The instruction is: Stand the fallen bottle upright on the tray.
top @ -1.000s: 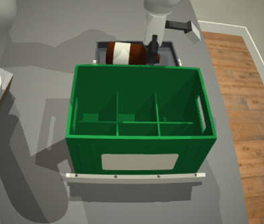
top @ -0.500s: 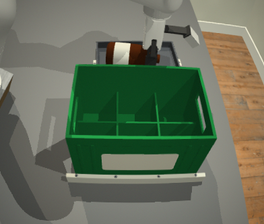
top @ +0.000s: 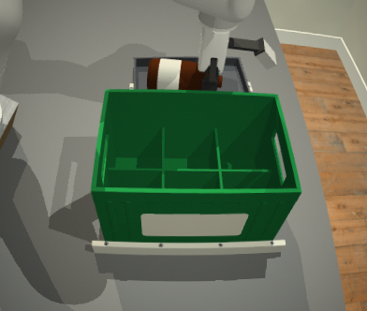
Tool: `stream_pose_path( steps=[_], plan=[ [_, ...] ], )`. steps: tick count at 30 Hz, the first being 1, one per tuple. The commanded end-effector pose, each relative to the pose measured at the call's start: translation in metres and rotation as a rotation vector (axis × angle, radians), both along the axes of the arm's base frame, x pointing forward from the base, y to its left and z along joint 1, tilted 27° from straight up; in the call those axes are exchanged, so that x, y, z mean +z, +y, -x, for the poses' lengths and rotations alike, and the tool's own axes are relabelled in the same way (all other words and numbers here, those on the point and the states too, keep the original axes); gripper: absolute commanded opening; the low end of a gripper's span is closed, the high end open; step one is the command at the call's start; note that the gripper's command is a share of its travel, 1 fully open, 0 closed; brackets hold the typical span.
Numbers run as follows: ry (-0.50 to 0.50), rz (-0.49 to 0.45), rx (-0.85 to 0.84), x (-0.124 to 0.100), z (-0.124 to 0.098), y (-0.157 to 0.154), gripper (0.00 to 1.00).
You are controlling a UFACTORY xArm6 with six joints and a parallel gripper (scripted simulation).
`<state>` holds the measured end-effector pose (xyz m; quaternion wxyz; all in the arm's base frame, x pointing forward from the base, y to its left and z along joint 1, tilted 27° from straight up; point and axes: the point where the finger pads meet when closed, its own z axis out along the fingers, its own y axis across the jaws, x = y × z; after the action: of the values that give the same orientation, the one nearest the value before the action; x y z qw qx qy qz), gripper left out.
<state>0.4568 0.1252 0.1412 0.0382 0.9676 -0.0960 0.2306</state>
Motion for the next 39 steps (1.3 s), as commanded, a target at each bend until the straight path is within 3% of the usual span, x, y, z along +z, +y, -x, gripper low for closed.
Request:
stream_pose_path(
  steps=[1,13,14,39],
  plan=[
    [-0.003,-0.001,0.001,0.001,-0.0011,0.0005,0.65],
    [-0.003,-0.001,0.001,0.001,-0.0011,0.0005,0.65],
    [-0.003,-0.001,0.001,0.001,-0.0011,0.0005,0.0],
    [-0.003,-0.001,0.001,0.001,-0.0011,0.0005,0.0]
  ],
)
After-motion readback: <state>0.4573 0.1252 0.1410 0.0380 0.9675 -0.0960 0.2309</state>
